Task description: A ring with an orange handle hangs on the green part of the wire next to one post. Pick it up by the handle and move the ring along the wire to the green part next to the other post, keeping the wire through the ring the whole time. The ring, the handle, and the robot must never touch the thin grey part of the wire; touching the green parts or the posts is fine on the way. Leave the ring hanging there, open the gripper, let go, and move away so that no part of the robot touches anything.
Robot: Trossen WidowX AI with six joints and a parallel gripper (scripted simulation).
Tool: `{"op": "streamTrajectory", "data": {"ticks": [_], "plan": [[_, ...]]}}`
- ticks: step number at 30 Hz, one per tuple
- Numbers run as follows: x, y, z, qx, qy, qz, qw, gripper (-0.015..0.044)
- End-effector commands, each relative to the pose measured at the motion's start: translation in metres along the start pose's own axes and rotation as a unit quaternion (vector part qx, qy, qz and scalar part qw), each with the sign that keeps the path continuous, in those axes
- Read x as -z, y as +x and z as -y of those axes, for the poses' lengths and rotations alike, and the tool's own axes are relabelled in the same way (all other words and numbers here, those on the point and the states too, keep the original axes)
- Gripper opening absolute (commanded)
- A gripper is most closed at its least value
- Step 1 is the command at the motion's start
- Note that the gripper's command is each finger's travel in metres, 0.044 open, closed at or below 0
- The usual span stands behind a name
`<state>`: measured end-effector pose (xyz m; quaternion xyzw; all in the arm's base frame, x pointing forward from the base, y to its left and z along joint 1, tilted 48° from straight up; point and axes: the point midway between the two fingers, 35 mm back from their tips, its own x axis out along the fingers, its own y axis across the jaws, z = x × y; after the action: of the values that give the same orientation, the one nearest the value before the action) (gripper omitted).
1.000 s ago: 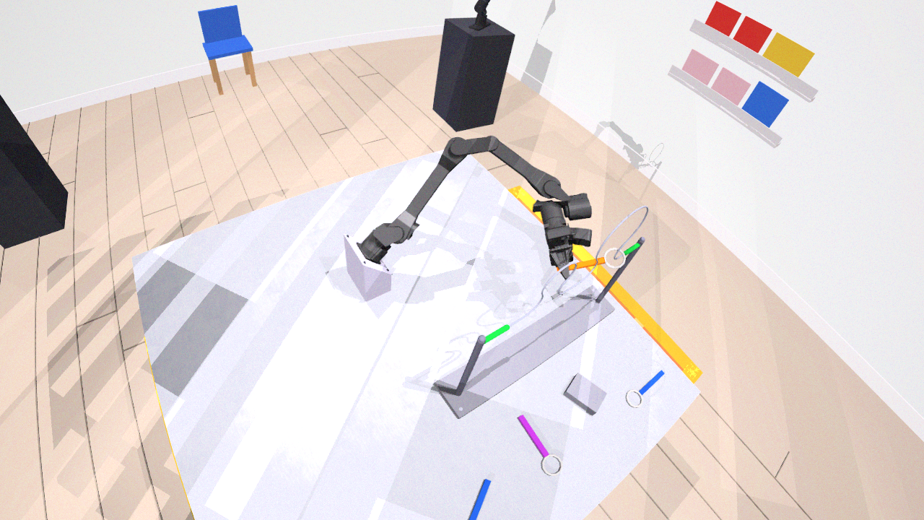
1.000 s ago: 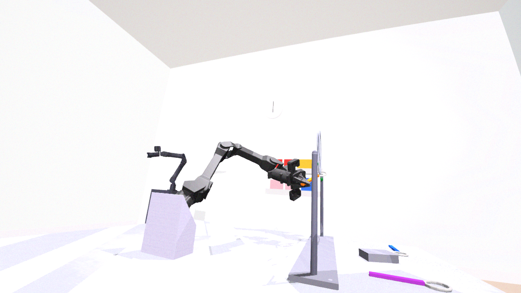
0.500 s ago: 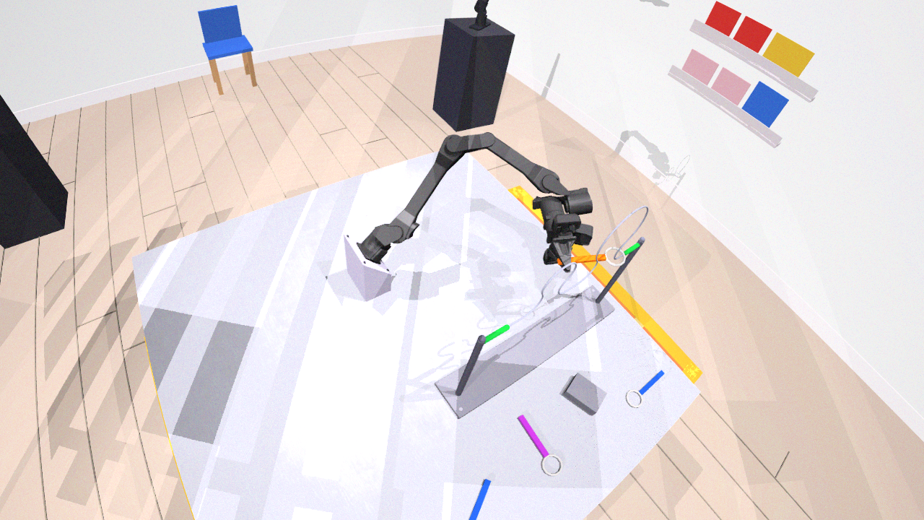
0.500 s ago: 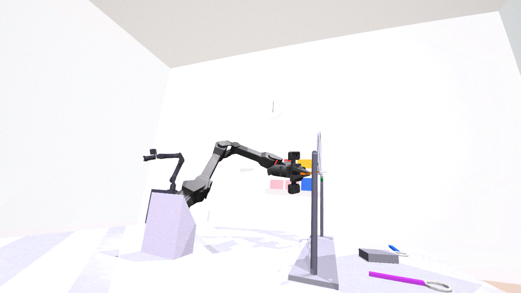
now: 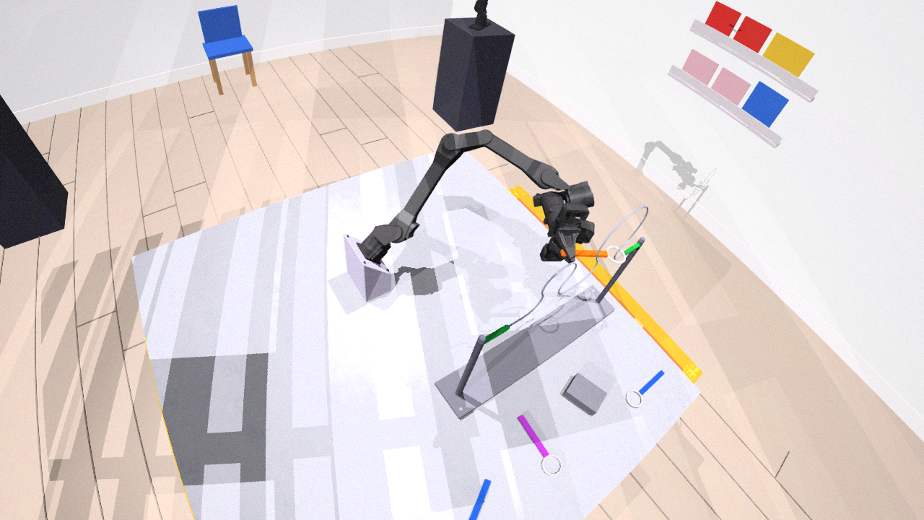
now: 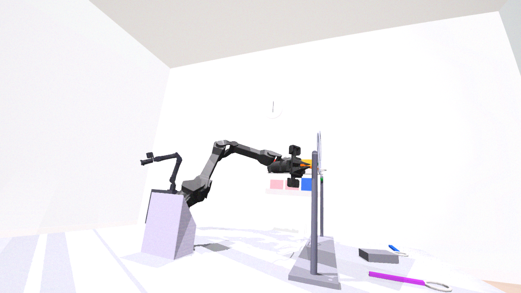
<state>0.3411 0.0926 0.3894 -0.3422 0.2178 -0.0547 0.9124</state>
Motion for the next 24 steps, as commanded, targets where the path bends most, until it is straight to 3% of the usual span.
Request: {"op": "streamTrajectory", "data": {"ticks": [1,24], "plan": [[0.000,-0.001,0.012,0.018,-0.020,0.000,1.000,-0.0150],[-0.007,-0.005,0.049,0.076,-0.132,-0.003,0.988,-0.0150]]}}
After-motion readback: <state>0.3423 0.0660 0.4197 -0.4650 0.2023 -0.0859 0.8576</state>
